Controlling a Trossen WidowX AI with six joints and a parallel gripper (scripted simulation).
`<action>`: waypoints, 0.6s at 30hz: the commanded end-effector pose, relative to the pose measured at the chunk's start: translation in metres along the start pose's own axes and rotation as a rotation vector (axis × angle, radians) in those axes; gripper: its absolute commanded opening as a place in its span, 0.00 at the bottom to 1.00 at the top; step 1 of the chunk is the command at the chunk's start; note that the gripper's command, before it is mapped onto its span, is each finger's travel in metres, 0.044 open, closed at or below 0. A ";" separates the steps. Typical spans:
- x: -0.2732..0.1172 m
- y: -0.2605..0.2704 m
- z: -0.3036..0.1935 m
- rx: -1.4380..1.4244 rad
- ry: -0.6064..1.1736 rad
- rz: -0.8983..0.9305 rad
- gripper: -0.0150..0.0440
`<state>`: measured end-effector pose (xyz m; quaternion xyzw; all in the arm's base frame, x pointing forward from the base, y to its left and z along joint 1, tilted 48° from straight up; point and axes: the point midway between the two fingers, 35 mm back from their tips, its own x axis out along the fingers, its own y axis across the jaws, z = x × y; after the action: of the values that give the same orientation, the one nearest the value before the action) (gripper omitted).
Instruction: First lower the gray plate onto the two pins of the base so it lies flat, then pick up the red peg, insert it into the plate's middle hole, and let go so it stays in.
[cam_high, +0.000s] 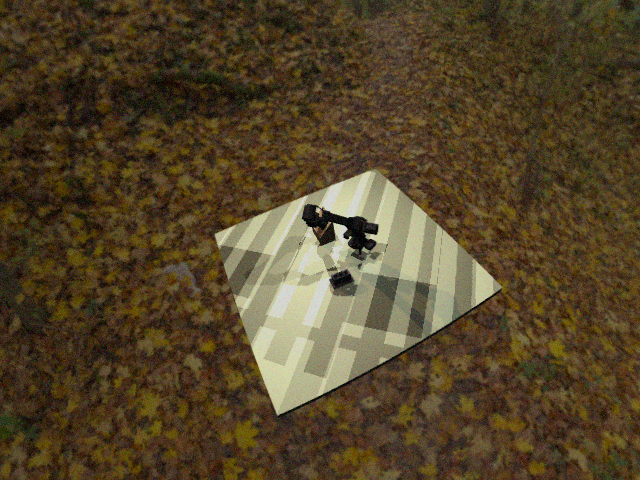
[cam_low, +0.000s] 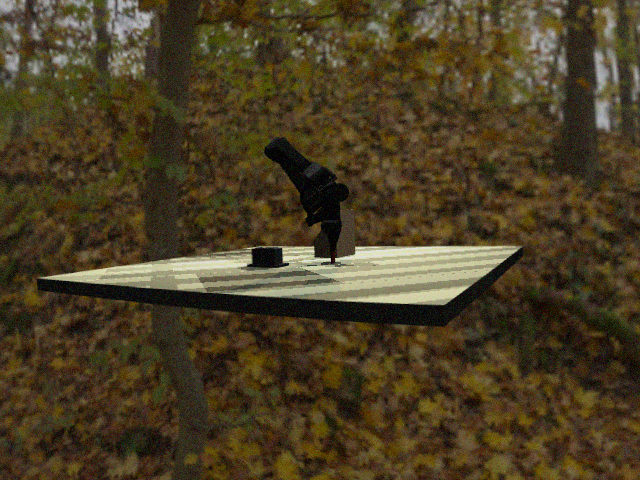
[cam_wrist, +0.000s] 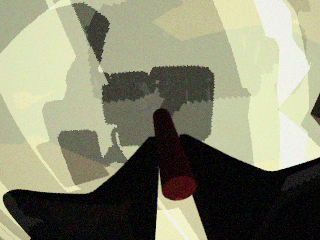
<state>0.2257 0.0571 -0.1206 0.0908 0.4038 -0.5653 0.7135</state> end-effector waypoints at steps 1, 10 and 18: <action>-0.001 0.001 0.001 -0.003 -0.004 0.002 0.25; -0.024 0.005 0.000 -0.003 -0.001 0.005 0.25; -0.049 0.008 -0.001 -0.004 0.001 0.006 0.25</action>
<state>0.2301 0.0877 -0.0967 0.0879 0.4039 -0.5621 0.7164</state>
